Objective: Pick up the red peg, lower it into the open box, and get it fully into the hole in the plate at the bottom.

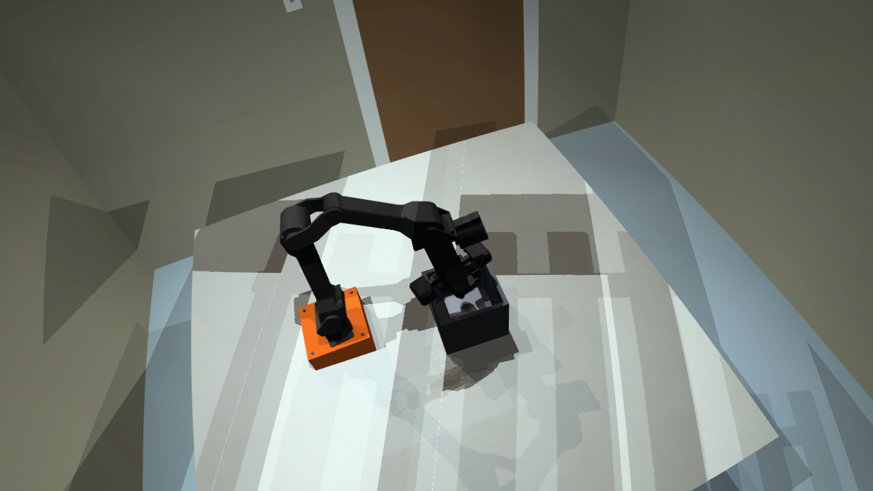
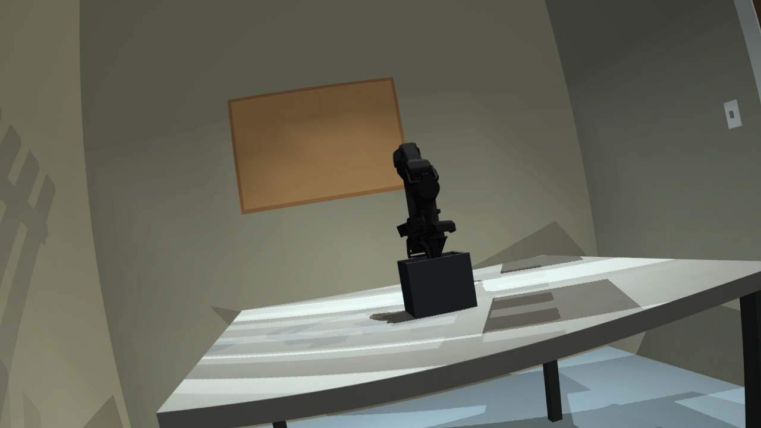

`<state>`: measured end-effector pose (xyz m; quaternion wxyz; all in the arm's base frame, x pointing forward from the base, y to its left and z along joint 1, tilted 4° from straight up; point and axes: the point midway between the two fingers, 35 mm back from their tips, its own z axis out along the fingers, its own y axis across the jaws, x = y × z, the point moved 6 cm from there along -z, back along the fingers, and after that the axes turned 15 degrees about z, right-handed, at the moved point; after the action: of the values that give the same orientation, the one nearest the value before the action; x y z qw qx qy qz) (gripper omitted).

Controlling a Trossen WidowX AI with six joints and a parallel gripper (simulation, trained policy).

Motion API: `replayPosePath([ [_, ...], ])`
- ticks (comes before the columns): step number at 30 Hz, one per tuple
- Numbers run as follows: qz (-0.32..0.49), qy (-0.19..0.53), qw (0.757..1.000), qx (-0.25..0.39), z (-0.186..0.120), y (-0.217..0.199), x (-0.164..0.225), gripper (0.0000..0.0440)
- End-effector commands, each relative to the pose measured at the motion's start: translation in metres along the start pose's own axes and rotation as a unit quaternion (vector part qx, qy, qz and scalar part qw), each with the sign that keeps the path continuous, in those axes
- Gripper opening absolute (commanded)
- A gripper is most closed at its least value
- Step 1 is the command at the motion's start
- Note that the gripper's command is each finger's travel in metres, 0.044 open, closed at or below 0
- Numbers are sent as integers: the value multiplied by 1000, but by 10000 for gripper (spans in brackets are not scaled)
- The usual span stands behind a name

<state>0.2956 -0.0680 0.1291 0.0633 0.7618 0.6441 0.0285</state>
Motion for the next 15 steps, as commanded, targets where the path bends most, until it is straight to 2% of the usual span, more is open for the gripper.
replayPosePath([
  [1, -5, 5, 1000, 0, 9, 1, -3, 0],
  [11, -25, 5, 1000, 10, 31, 4, -6, 2],
  [13, -28, 4, 999, 14, 33, 5, -7, 16],
  [15, -32, 3, 999, 18, 36, 5, -7, 50],
])
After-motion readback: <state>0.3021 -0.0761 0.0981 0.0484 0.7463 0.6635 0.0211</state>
